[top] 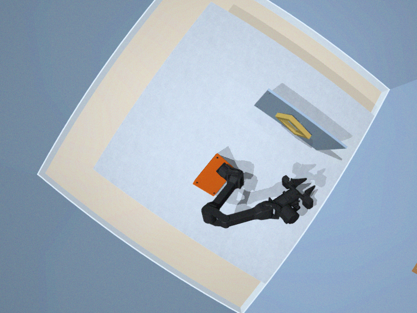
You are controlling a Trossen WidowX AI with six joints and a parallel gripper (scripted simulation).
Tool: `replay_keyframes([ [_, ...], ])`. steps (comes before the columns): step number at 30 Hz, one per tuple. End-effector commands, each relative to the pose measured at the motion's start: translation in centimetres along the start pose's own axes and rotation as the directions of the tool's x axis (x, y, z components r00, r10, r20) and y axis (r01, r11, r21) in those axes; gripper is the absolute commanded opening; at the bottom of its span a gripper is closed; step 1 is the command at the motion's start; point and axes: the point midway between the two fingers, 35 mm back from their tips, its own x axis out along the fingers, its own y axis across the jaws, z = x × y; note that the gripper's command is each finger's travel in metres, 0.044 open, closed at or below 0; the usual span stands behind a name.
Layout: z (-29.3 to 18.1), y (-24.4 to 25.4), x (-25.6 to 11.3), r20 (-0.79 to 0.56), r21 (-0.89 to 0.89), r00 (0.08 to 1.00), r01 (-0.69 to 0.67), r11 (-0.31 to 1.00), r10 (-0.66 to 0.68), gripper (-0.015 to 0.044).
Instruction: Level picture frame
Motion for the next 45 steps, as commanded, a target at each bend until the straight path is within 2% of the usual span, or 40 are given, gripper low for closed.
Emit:
replay_keyframes([
  [1, -2.1, -5.5, -0.6, -0.159, -0.157, 0.983, 0.065, 0.985, -0.09, 0.026],
  [6, -5.1, -13.5, -2.5, -0.39, -0.342, 0.9, 0.053, 0.938, -0.193, 0.026],
  [8, -5.5, -14.5, -2.8, -0.42, -0.36, 0.884, 0.042, 0.932, -0.203, 0.026],
  [45, -5.5, -14.5, -2.8, -0.42, -0.36, 0.884, 0.042, 0.932, -0.203, 0.026],
])
